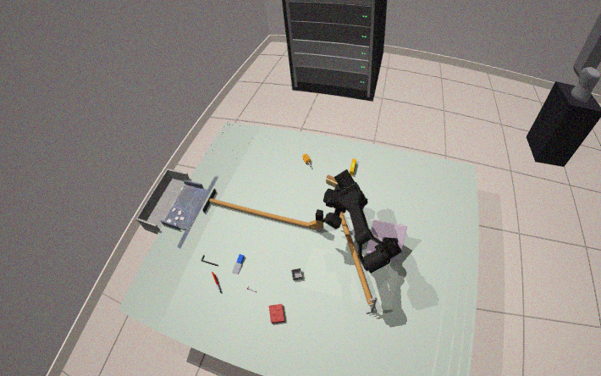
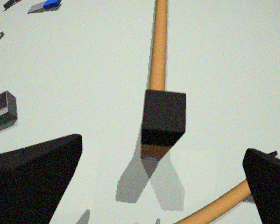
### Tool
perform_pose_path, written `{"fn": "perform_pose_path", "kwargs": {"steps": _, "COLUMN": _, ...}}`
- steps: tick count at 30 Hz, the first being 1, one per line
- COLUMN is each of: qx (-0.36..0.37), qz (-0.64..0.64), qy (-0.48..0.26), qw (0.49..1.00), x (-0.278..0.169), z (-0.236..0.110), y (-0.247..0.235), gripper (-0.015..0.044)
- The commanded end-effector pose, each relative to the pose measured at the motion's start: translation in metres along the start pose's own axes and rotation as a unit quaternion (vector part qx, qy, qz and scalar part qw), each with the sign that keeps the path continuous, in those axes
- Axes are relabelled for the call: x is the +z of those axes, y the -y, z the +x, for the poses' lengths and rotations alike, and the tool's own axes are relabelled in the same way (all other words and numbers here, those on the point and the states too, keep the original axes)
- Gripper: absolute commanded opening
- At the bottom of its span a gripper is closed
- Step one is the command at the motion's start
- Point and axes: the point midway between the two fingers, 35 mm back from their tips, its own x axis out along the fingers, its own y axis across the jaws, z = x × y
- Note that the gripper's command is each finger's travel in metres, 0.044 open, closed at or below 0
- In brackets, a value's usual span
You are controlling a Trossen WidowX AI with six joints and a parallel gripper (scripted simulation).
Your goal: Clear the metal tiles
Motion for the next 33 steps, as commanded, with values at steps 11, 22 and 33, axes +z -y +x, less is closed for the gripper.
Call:
{"fn": "perform_pose_path", "kwargs": {"steps": 11, "qx": 0.001, "qz": 0.003, "qy": -0.001, "qw": 1.0, "x": -0.005, "z": 0.018, "y": 0.001, "gripper": 0.044}}
{"fn": "perform_pose_path", "kwargs": {"steps": 22, "qx": -0.001, "qz": 0.002, "qy": -0.002, "qw": 1.0, "x": -0.004, "z": 0.036, "y": 0.003, "gripper": 0.044}}
{"fn": "perform_pose_path", "kwargs": {"steps": 33, "qx": -0.001, "qz": 0.002, "qy": -0.002, "qw": 1.0, "x": -0.004, "z": 0.054, "y": 0.002, "gripper": 0.044}}
